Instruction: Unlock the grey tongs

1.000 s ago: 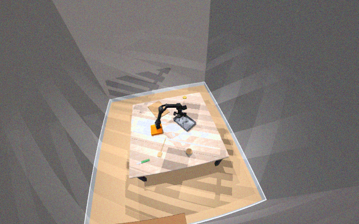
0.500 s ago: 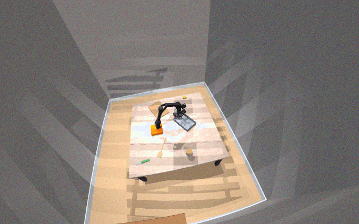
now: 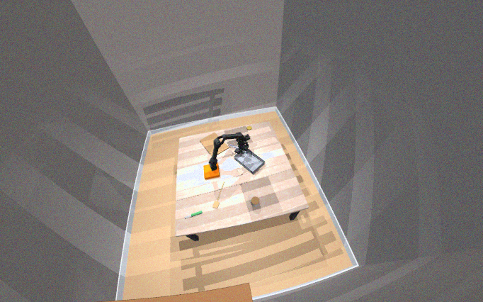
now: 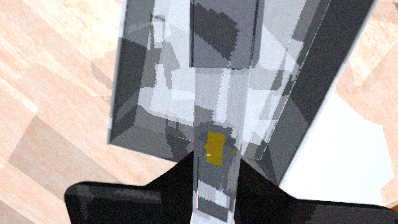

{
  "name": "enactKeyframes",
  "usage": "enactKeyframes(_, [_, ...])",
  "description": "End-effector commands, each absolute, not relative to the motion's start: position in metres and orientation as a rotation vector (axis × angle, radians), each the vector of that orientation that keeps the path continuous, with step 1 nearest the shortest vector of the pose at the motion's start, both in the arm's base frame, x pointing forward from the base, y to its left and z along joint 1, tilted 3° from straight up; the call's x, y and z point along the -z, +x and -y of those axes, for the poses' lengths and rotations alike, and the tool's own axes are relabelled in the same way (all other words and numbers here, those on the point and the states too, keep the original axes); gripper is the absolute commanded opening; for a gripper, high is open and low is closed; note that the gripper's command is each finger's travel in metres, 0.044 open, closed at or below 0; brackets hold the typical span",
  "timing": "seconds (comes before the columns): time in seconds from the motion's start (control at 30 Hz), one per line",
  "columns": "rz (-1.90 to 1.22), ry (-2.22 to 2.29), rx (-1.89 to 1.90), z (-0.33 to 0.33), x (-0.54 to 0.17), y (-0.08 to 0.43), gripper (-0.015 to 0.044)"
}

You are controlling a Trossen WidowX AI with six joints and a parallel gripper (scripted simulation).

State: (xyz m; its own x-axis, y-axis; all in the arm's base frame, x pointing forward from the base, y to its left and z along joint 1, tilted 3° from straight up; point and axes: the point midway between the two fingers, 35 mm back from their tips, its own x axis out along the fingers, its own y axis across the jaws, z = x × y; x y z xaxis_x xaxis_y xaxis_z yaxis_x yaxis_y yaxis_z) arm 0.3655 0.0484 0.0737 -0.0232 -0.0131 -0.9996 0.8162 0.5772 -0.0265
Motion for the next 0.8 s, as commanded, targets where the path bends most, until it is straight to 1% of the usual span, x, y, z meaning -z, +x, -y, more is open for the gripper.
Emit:
enactKeyframes(0.0, [-1.493, 0.617, 0.636, -0.057, -0.074, 0.367, -0.0150])
enactKeyframes(0.37, [-1.567, 0.280, 0.288, -0.078, -0.073, 0.365, -0.0150])
enactKeyframes(0.77, [-1.583, -0.090, -0.094, -0.101, -0.072, 0.362, -0.0150])
